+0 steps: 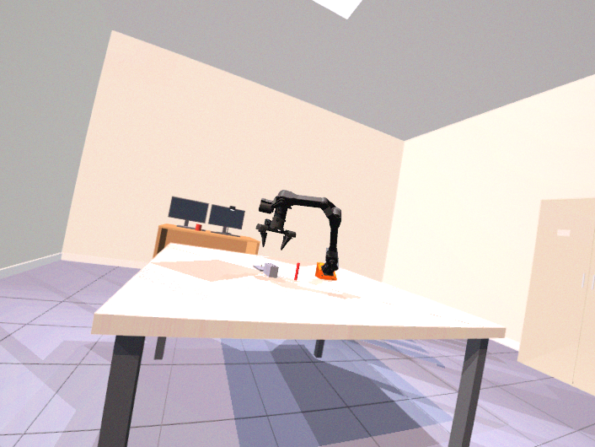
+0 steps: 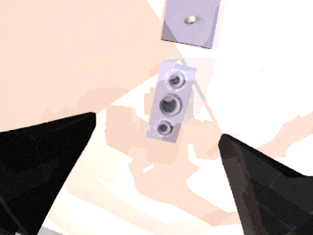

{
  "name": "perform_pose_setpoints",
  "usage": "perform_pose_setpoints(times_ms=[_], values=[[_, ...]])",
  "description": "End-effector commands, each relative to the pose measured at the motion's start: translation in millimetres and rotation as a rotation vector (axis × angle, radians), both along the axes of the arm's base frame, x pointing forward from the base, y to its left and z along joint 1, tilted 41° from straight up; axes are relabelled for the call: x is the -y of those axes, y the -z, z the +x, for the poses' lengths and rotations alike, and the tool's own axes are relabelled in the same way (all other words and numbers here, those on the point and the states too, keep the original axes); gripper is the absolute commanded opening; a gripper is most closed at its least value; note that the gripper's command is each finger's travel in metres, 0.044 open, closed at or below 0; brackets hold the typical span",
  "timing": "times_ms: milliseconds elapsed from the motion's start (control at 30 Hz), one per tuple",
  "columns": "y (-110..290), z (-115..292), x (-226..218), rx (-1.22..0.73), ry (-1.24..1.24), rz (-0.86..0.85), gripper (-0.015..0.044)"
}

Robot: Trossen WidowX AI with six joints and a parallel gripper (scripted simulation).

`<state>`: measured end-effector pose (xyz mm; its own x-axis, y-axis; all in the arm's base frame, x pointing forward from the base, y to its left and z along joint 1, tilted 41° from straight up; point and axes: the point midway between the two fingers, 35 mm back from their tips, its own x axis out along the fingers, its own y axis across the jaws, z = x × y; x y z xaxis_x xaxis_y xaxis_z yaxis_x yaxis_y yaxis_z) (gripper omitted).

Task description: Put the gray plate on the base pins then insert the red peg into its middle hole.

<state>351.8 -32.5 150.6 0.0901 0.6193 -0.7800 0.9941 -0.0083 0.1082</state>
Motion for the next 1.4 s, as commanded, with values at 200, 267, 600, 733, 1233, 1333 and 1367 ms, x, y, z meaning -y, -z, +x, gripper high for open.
perform_pose_setpoints(times_ms=[200, 267, 600, 733, 1233, 1333, 1367], values=[[31.7, -5.4, -30.3, -0.041, 0.000, 0.041, 0.0440], [38.4, -5.1, -36.3, -0.041, 0.000, 0.042, 0.0440], [47.6, -4.0, -44.2, -0.041, 0.000, 0.042, 0.0440], [52.6, -3.3, -48.5, -0.040, 0.000, 0.042, 0.0440], [70.6, -2.0, -64.5, -0.039, -0.001, 0.043, 0.0440], [74.2, -2.0, -67.8, -0.039, -0.001, 0.043, 0.0440], [75.4, -2.0, -69.0, -0.039, -0.001, 0.043, 0.0440]])
